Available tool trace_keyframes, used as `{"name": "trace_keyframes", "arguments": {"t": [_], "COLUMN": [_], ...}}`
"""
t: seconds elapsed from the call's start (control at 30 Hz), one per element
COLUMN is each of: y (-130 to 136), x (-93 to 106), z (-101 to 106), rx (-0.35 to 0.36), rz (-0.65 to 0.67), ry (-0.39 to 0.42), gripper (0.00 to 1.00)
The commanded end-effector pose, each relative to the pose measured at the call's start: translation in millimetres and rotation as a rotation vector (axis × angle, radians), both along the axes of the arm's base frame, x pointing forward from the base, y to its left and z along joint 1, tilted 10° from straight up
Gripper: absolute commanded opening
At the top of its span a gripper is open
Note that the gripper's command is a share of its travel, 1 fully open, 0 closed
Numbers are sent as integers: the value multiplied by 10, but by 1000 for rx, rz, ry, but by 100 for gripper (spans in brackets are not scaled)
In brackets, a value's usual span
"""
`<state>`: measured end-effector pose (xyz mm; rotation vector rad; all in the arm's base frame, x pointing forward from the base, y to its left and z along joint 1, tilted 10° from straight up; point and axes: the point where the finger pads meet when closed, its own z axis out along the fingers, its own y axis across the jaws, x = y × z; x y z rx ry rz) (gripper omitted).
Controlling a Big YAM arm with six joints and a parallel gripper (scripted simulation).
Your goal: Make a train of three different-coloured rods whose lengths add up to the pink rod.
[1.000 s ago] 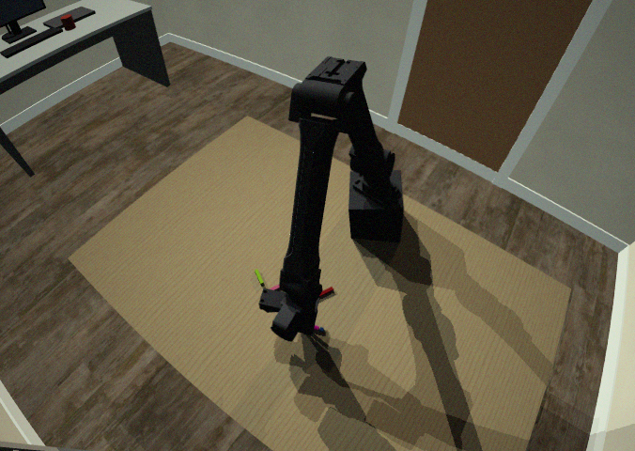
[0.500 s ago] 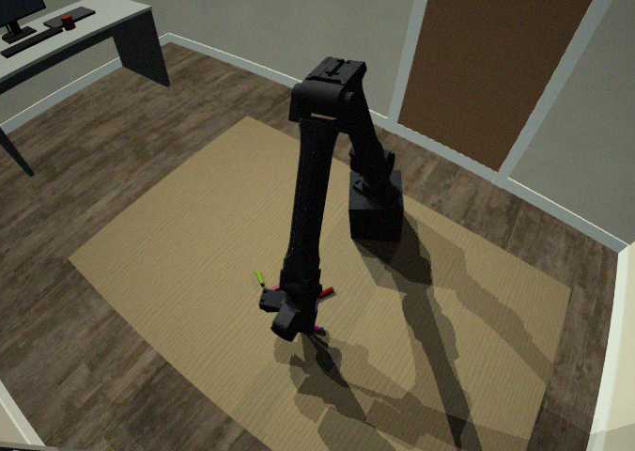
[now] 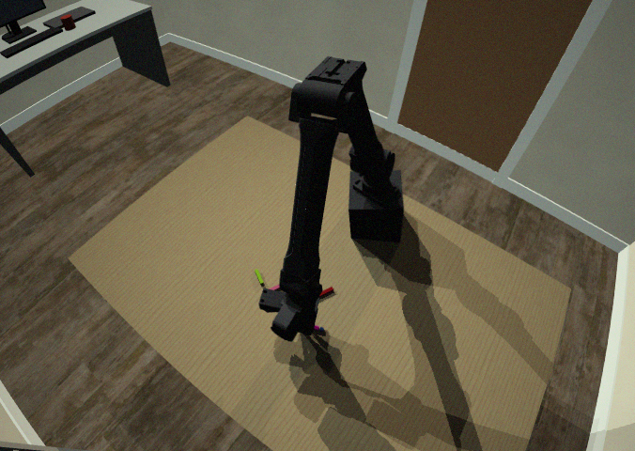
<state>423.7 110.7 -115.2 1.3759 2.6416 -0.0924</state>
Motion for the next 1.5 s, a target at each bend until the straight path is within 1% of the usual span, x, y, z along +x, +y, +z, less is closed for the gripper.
{"name": "trace_keyframes", "arguments": {"t": [0.0, 0.03, 0.07, 0.43, 0.53, 0.67, 0.77, 0.83, 0.87, 1.03, 1.17, 1.27, 1.33, 1.4, 1.43, 1.47], "y": [-23, -23, -23, -23, -21, 33, 96, 96, 136, 200, 226, 238, 208, 208, 193, 198], "x": [139, 139, 139, 139, 138, 67, 22, 22, 111, 160, 137, 122, 25, 25, -17, -8], "z": [104, 104, 104, 106, 182, 248, 360, 360, 455, 779, 986, 1090, 1069, 1069, 927, 938], "rx": [9, 9, 9, 9, 10, 9, 9, 9, 15, 21, 22, 22, 15, 15, 3, 3], "rz": [-4, -4, -4, -4, -6, -5, 3, 3, 3, 3, 2, 2, 2, 2, 2, 2], "ry": [-29, -29, -29, -29, -33, -26, -25, -25, -42, -60, -62, -62, -44, -44, -11, -13], "gripper": [20, 20, 23, 23, 23, 23, 23, 23, 23, 23, 23, 23, 23, 23, 23, 23]}}
